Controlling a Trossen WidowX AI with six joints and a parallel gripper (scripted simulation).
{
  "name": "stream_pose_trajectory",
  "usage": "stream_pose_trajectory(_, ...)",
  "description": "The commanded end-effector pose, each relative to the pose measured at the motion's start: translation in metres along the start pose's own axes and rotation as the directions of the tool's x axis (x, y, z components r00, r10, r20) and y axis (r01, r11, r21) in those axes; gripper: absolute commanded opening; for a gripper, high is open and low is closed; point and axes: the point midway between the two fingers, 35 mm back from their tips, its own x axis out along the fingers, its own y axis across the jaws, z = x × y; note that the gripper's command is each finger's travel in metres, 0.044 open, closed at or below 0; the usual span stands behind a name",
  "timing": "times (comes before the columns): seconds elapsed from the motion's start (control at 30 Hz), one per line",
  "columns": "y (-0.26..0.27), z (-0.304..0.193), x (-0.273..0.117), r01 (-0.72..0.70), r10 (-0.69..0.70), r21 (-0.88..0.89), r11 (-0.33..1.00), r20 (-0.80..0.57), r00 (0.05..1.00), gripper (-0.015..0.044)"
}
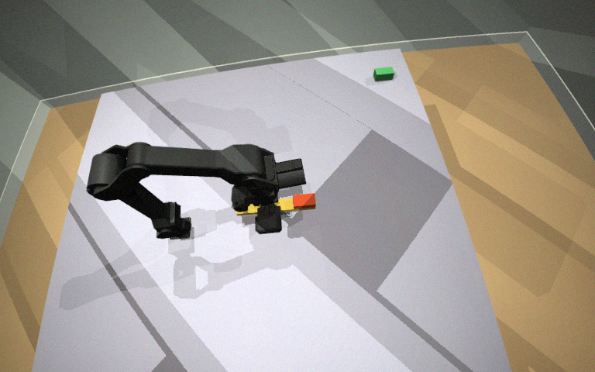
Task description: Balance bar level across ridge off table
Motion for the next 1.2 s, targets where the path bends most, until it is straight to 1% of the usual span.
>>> stream_pose_trajectory(0.0,-0.0002,0.0010,0.0020,0.002,-0.002,-0.003,1.000,0.004,1.000,0.0000)
stream_pose_trajectory(1.17,-0.0002,0.0018,0.0048,0.002,-0.002,-0.003,1.000,0.004,1.000,0.0000)
